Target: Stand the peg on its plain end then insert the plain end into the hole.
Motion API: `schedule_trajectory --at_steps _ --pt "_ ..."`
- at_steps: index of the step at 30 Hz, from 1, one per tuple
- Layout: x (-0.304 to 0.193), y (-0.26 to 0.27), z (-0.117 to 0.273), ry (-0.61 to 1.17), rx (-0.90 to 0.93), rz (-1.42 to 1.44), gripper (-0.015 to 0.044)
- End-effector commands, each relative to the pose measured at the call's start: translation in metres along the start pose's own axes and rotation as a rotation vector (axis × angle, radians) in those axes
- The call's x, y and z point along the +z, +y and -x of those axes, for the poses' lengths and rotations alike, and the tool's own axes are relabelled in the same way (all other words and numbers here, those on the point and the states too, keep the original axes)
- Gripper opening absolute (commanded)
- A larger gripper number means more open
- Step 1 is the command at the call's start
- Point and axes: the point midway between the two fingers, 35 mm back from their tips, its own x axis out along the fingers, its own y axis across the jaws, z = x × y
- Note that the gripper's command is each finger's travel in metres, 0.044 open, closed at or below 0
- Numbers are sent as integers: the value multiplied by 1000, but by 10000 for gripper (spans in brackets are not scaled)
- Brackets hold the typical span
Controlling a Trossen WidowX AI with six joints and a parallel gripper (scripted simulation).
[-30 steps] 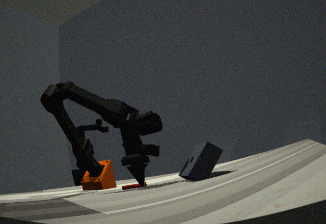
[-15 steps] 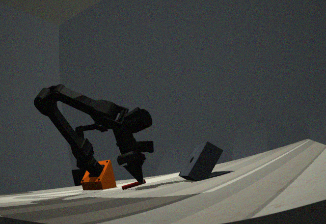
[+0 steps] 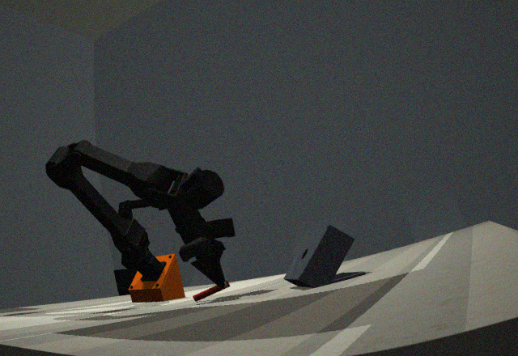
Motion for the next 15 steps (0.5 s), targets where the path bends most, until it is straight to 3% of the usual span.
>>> schedule_trajectory --at_steps 1,15 --pt "-2 1 2 -35 3 4 49" --pt "-7 1 10 -156 3 5 49"
